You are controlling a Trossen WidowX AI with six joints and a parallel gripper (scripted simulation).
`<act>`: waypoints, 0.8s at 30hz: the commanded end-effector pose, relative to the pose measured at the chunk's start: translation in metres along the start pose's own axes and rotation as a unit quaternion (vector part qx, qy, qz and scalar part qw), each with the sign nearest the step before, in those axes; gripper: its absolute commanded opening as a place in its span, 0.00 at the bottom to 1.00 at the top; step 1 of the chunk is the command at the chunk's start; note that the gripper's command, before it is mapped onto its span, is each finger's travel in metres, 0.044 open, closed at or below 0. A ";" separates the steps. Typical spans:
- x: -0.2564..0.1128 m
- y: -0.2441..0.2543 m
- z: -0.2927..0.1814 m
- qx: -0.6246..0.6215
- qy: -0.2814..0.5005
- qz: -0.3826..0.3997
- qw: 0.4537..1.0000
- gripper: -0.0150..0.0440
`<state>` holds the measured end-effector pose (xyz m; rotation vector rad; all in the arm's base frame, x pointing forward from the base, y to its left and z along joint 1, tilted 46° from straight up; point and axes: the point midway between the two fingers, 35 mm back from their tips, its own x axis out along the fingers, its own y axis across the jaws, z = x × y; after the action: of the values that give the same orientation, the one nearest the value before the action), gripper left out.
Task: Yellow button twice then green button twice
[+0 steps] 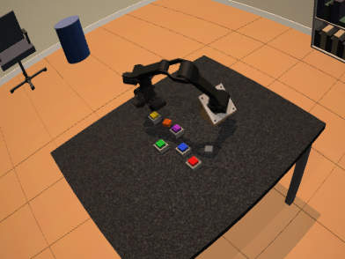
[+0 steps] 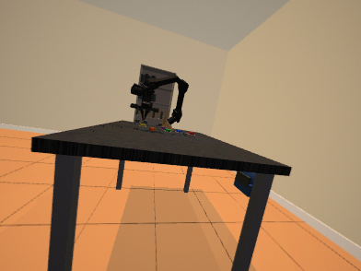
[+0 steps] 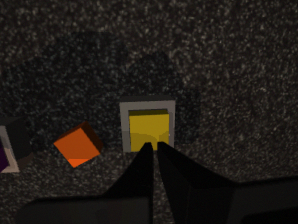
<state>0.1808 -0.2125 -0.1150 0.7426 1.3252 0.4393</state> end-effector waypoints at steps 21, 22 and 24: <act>-0.064 0.153 0.086 -0.002 0.002 0.002 1.000 0.29; -0.062 0.165 0.089 -0.002 0.003 0.004 1.000 0.29; -0.062 0.171 0.090 -0.002 0.003 0.005 1.000 0.29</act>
<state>0.2665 -0.1789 0.0371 0.7147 1.3230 0.4464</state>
